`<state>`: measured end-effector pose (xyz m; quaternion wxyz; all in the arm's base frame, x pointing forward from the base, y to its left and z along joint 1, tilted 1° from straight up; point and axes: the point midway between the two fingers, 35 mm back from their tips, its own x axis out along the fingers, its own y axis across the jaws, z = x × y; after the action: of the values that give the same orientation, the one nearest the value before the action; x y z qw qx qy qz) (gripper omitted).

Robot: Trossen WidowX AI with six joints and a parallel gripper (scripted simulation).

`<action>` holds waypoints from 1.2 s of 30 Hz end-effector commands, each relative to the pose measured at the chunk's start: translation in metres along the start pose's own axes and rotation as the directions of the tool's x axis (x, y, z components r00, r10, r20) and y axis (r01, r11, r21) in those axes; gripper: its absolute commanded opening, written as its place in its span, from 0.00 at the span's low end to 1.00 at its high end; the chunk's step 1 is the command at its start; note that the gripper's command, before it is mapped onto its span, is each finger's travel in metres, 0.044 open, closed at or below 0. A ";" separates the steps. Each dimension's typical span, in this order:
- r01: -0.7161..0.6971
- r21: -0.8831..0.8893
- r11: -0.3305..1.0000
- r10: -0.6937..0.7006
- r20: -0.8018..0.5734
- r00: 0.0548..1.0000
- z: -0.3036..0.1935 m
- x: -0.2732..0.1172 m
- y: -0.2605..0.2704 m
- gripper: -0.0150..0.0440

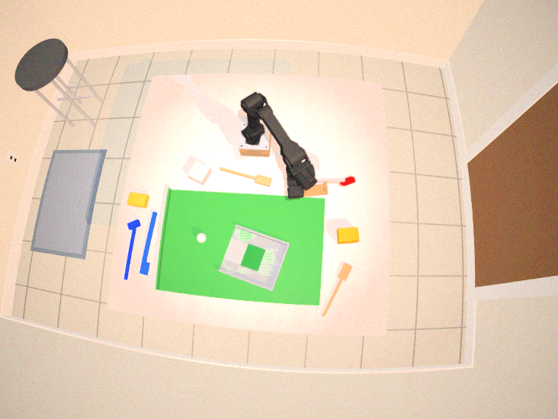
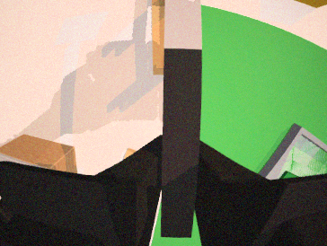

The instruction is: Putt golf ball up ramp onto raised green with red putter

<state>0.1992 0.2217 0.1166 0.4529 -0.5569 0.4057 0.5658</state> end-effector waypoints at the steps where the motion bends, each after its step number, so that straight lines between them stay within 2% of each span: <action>1: 0.009 0.078 0.997 -0.008 -0.004 1.000 -0.012 0.001 -0.009 0.25; 14: 0.023 0.391 0.920 -0.016 -0.021 1.000 -0.073 0.002 -0.035 0.25; 24: -0.001 0.548 0.836 0.009 -0.010 1.000 -0.121 0.003 -0.037 0.25; 36: 0.016 0.777 0.630 0.004 -0.023 1.000 -0.182 0.001 -0.042 0.25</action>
<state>0.2833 0.0720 0.1083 0.6311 -0.3453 0.5985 0.3526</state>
